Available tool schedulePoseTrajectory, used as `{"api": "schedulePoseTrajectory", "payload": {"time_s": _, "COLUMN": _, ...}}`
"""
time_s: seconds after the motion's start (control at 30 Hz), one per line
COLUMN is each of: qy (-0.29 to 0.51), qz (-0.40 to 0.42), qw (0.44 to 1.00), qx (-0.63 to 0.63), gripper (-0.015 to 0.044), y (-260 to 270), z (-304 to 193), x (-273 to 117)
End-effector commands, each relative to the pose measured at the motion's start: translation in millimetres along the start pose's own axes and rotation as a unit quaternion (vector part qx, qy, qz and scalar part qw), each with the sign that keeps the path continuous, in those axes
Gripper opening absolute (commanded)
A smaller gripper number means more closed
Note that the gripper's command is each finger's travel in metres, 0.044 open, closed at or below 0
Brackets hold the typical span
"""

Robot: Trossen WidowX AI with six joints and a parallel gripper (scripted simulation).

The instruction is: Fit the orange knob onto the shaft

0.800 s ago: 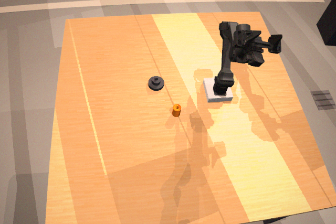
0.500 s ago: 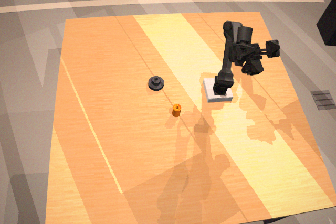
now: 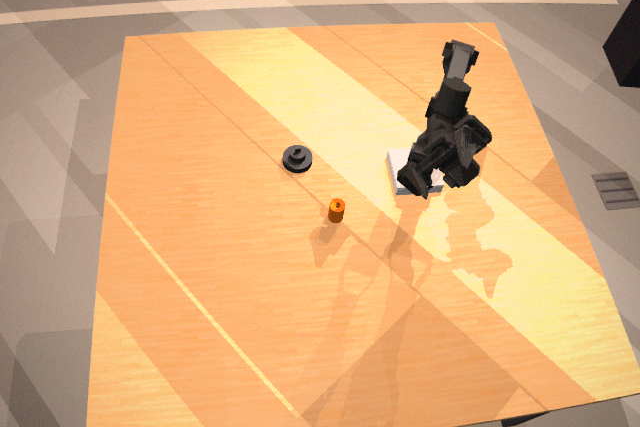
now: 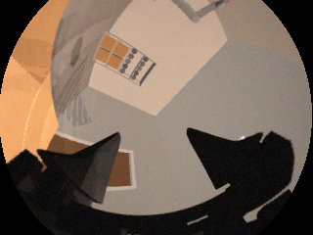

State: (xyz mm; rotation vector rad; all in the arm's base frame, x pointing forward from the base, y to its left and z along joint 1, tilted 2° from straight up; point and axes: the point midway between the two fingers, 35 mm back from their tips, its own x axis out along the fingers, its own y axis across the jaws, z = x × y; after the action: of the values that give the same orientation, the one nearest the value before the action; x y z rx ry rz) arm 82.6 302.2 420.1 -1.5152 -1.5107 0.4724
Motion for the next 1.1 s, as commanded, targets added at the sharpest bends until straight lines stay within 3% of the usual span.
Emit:
{"api": "schedulePoseTrajectory", "payload": {"time_s": 0.0, "qy": 0.016, "qz": 0.158, "qw": 0.969, "qx": 0.188, "gripper": 0.0440, "y": 79.9, "z": -5.5, "x": 8.1}}
{"api": "schedulePoseTrajectory", "payload": {"time_s": 0.23, "qy": 0.090, "qz": 0.295, "qw": 0.875, "qx": 0.372, "gripper": 0.0440, "y": 153.4, "z": -14.5, "x": -7.7}}
{"api": "schedulePoseTrajectory", "payload": {"time_s": 0.47, "qy": 0.216, "qz": 0.402, "qw": 0.716, "qx": 0.528, "gripper": 0.0440, "y": 217.7, "z": -21.6, "x": -43.0}}
{"api": "schedulePoseTrajectory", "payload": {"time_s": 0.77, "qy": 0.426, "qz": 0.460, "qw": 0.434, "qx": 0.647, "gripper": 0.0440, "y": 276.2, "z": -26.4, "x": -111.3}}
{"api": "schedulePoseTrajectory", "payload": {"time_s": 1.07, "qy": 0.642, "qz": 0.413, "qw": 0.106, "qx": 0.637, "gripper": 0.0440, "y": 298.8, "z": -24.7, "x": -191.5}}
